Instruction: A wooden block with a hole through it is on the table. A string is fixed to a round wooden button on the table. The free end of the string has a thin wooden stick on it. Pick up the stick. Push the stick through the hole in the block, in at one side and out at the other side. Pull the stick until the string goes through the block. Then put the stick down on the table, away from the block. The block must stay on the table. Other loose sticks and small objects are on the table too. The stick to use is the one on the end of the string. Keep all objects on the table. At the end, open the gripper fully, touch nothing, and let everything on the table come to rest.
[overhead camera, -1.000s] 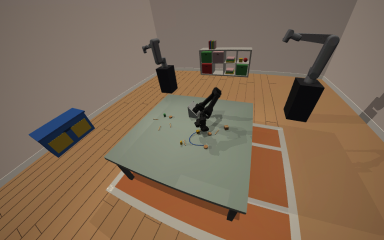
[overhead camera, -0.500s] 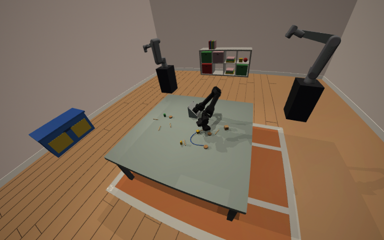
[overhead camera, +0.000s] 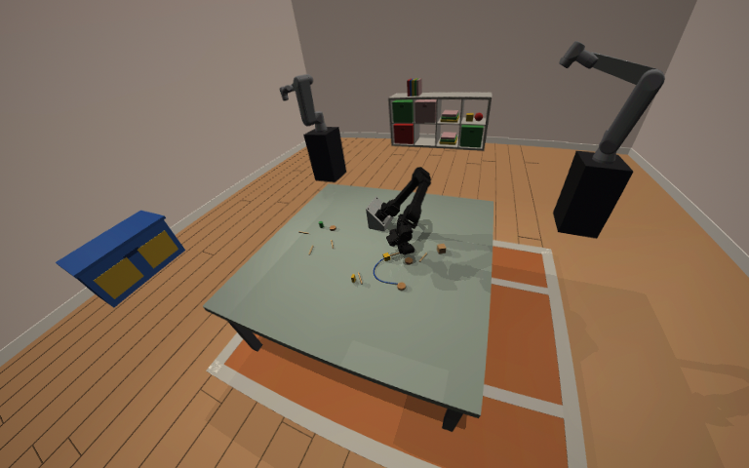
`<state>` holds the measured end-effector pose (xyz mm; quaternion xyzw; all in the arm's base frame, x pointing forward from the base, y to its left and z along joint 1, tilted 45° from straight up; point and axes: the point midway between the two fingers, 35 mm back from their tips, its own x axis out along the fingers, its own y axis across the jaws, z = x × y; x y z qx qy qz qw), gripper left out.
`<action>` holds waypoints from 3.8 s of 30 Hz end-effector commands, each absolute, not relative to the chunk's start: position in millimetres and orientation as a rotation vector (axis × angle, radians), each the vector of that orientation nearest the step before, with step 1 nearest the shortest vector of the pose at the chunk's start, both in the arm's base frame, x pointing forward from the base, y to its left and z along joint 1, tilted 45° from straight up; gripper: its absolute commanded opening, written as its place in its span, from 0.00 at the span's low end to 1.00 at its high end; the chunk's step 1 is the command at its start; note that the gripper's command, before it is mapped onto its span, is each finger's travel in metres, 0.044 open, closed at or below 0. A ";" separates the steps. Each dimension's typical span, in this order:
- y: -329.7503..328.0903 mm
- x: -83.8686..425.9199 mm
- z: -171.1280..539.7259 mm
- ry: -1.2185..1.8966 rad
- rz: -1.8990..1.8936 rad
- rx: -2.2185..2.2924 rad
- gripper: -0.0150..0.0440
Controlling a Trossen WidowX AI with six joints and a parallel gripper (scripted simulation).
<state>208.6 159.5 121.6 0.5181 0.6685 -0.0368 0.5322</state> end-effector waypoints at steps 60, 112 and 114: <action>144.6 167.4 183.3 1.575 -0.010 1.152 0.61; 117.2 165.2 208.6 1.563 -0.022 1.153 1.00; 117.2 165.2 208.6 1.563 -0.022 1.153 1.00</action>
